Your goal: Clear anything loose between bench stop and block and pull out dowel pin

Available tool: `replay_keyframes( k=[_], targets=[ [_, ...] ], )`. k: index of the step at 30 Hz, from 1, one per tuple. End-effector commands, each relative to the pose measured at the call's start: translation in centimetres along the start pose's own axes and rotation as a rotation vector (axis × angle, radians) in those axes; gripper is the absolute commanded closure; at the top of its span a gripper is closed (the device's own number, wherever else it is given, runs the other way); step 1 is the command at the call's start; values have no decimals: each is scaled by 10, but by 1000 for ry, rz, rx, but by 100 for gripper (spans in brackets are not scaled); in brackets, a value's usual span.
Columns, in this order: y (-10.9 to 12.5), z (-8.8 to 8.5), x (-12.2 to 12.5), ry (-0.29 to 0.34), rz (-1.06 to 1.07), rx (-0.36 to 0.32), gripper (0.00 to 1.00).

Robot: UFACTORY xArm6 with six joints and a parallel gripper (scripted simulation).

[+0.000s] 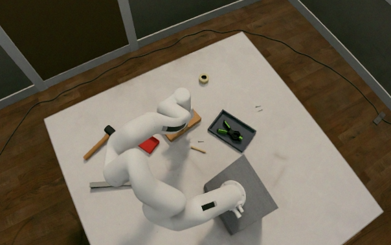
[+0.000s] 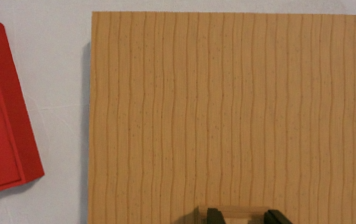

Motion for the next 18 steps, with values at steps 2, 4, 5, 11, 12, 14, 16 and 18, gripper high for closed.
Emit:
replay_keyframes(
  k=[2,4,5,11,12,14,16,18],
  targets=[
    [-1,-1,0,2,-1,3,72],
    [-1,-1,0,2,-1,3,72],
    [-1,-1,0,2,-1,3,72],
    [-1,-2,0,2,-1,3,72],
    [-1,-2,0,2,-1,3,72],
    [-1,-2,0,2,-1,3,72],
    [-1,-2,0,2,-1,3,72],
    [-1,-3,0,2,-1,3,72]
  ],
)
Point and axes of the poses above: the point where the finger pads meet when closed, its own z axis out along the fingers, its own x axis across the jaws, y = z × x, the point moved 6 cm from there along -z, back along the fingers, and after that the axes turned 7 degrees about -z, right-handed, at the moved point
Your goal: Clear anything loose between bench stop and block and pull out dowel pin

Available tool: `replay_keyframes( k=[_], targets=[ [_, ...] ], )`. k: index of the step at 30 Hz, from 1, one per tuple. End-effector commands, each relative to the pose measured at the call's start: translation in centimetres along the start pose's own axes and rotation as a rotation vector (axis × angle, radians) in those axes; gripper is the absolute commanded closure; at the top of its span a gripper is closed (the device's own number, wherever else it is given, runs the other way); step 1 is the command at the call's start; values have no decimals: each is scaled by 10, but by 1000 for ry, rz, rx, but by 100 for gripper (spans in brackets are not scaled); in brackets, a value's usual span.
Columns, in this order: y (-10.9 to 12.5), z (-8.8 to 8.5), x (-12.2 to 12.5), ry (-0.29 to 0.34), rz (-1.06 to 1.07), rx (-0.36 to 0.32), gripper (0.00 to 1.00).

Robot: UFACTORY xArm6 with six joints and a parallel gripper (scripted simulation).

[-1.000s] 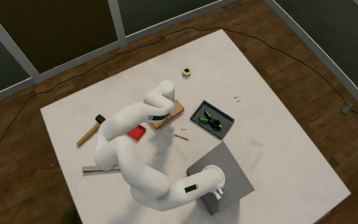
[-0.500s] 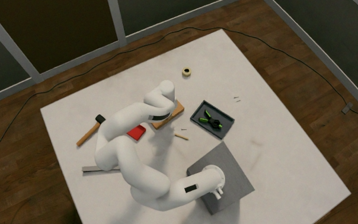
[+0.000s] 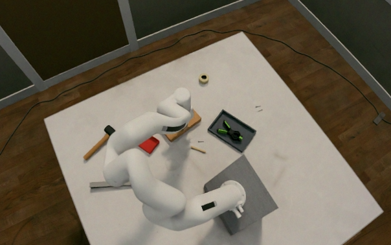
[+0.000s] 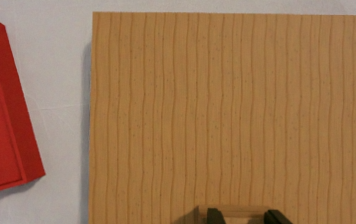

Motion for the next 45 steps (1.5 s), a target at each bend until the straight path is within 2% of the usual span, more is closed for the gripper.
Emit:
replay_keyframes(
  k=[1,14,29,45],
  targets=[
    [-1,-3,0,2,-1,3,72],
    [-1,-14,0,2,-1,3,72],
    [-1,-37,0,2,-1,3,72],
    [-1,-49,0,2,-1,3,72]
  ],
)
Point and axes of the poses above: the point where the finger pads meet when closed, its own z axis out along the fingers, its own x axis across the jaws, y = z × x, the point moved 6 cm from there along -z, back along the fingers, and after that the axes turned 7 degrees about -z, right-handed, at the moved point
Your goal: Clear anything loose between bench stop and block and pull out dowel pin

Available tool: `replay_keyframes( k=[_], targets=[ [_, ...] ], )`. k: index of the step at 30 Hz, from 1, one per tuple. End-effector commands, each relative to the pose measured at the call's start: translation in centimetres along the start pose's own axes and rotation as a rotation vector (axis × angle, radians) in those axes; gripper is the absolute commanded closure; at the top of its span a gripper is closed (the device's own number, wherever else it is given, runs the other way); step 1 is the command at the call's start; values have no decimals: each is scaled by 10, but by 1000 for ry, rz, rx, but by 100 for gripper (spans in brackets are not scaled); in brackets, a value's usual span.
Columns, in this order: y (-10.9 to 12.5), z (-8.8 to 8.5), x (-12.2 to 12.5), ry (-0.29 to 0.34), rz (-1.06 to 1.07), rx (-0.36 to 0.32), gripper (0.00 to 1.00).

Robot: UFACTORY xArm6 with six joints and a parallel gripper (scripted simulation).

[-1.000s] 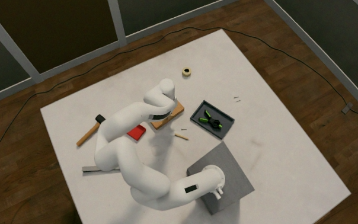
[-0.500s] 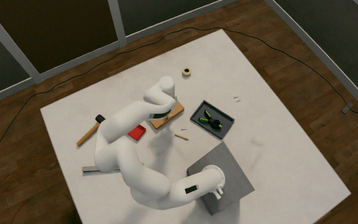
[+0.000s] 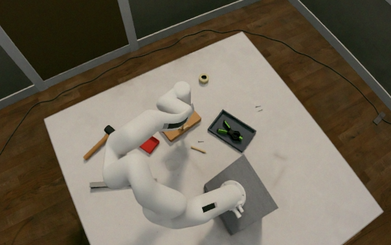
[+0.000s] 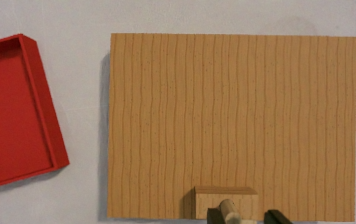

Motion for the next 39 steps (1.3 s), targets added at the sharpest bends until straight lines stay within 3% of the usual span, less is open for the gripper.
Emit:
replay_keyframes(
  k=[1,39],
  targets=[
    [-1,-3,0,2,-1,2,72],
    [0,-4,2,2,-26,2,72]
  ],
)
Point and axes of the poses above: the point where the finger pads meet when closed, its own z axis out along the fingers, its own x axis across the jaws, y = z × x, the point moved 6 cm from there along -z, back along the fingers, and after that the axes turned 7 degrees about -z, right-handed, at the moved point
